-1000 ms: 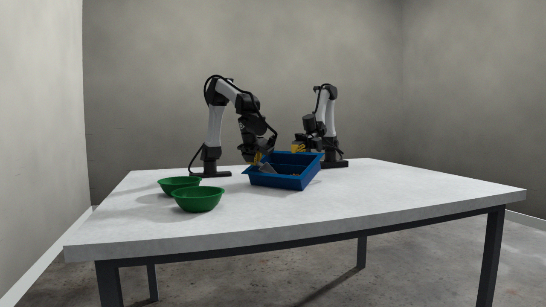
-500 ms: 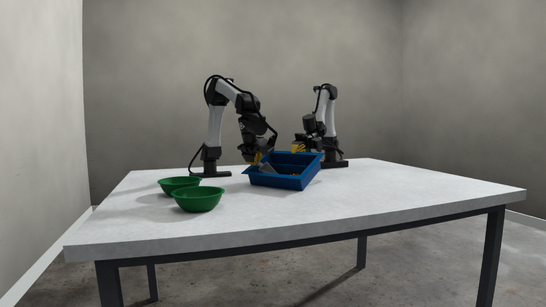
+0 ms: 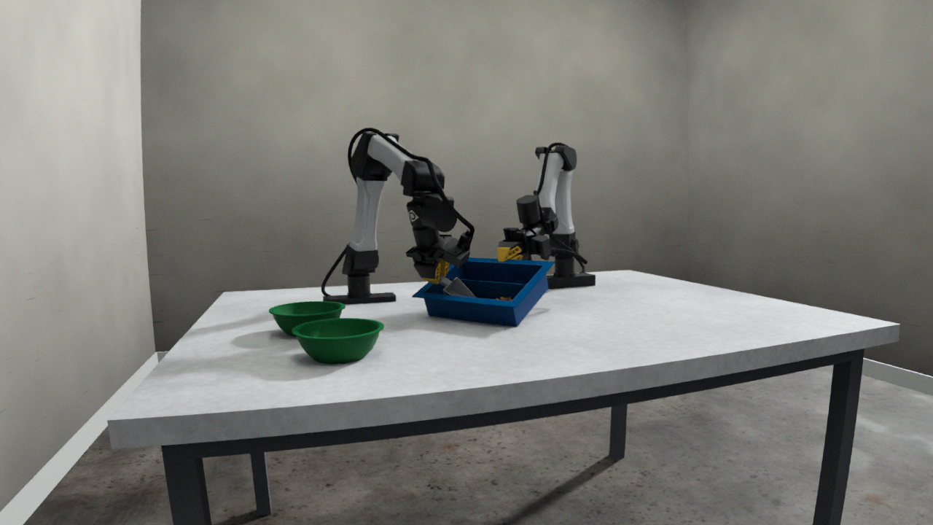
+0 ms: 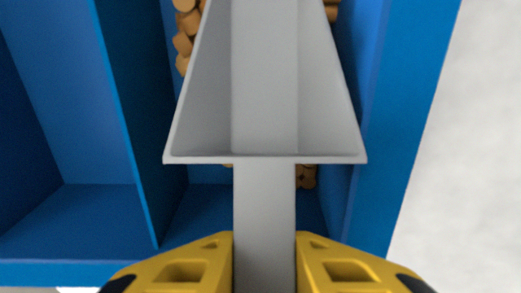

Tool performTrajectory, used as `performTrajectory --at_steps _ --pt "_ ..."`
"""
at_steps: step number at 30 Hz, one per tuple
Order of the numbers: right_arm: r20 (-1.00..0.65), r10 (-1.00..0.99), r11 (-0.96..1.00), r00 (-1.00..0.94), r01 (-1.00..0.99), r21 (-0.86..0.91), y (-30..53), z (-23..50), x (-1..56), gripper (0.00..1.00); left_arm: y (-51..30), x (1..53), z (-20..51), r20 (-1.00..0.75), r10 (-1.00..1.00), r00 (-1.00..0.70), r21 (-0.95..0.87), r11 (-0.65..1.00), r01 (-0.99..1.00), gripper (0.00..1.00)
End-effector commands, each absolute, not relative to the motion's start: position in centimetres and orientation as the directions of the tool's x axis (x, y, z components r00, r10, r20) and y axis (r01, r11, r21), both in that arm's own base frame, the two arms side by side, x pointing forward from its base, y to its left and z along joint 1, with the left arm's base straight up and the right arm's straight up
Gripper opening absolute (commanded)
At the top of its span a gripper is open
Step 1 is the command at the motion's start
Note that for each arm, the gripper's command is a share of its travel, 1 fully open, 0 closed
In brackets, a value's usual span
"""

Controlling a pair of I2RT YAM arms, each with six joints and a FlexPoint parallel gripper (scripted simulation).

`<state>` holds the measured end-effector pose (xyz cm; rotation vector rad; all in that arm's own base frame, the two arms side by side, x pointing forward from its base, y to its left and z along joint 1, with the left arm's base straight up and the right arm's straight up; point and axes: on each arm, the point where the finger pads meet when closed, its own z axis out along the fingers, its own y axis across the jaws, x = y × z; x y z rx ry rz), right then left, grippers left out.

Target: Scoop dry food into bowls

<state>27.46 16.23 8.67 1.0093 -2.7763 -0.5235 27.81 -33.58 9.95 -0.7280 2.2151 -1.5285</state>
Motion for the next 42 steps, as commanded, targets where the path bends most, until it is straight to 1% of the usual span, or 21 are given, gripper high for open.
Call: performTrajectory --at_steps 1,11,12,14,16,26,27,32,33,42 --pt "-0.064 -0.634 0.706 -0.77 -0.611 0.358 17.3 9.2 28.1 0.0 -34.5 28.3 12.8 -0.012 -0.578 -0.816 -0.962 0.23 -0.149 0.0" --pt "-0.115 -0.618 0.704 -0.778 -0.613 0.359 18.1 8.7 28.8 0.0 -34.5 28.3 12.8 -0.012 -0.578 -0.816 -0.962 0.23 -0.149 0.0" --pt "-0.078 -0.624 0.709 -0.777 -0.606 0.361 17.7 8.2 28.3 0.0 -34.5 28.3 12.8 -0.012 -0.578 -0.816 -0.962 0.23 -0.149 0.0" --pt "-0.078 -0.624 0.709 -0.777 -0.606 0.361 17.7 8.2 28.3 0.0 -34.5 28.3 12.8 -0.012 -0.578 -0.816 -0.962 0.23 -0.149 0.0" --pt "-0.132 -0.614 0.702 -0.778 -0.615 0.359 18.4 8.7 28.9 0.0 -34.5 28.3 12.8 -0.012 -0.578 -0.816 -0.962 0.23 -0.149 0.0" --pt "-0.181 -0.597 0.698 -0.781 -0.618 0.362 19.2 8.2 29.5 0.0 -34.5 28.3 12.8 -0.012 -0.578 -0.816 -0.962 0.23 -0.149 0.0" --pt "-0.133 -0.606 0.702 -0.784 -0.606 0.373 18.9 7.6 28.8 0.0 -34.5 28.3 12.8 -0.012 -0.578 -0.816 -0.962 0.23 -0.149 0.0" --pt "-0.132 -0.605 0.705 -0.785 -0.606 0.369 18.8 7.5 28.9 0.0 -34.5 28.3 12.8 -0.012 -0.578 -0.816 -0.962 0.23 -0.149 0.0" --pt "-0.19 -0.594 0.697 -0.781 -0.619 0.362 19.4 8.1 29.4 0.0 -34.5 28.3 12.8 -0.012 -0.578 -0.816 -0.962 0.23 -0.149 0.0" --pt "-0.242 -0.57 0.696 -0.786 -0.617 0.367 20.2 7.3 30.1 0.0 -34.5 28.3 12.8 -0.012 -0.578 -0.816 -0.962 0.23 -0.149 0.0"
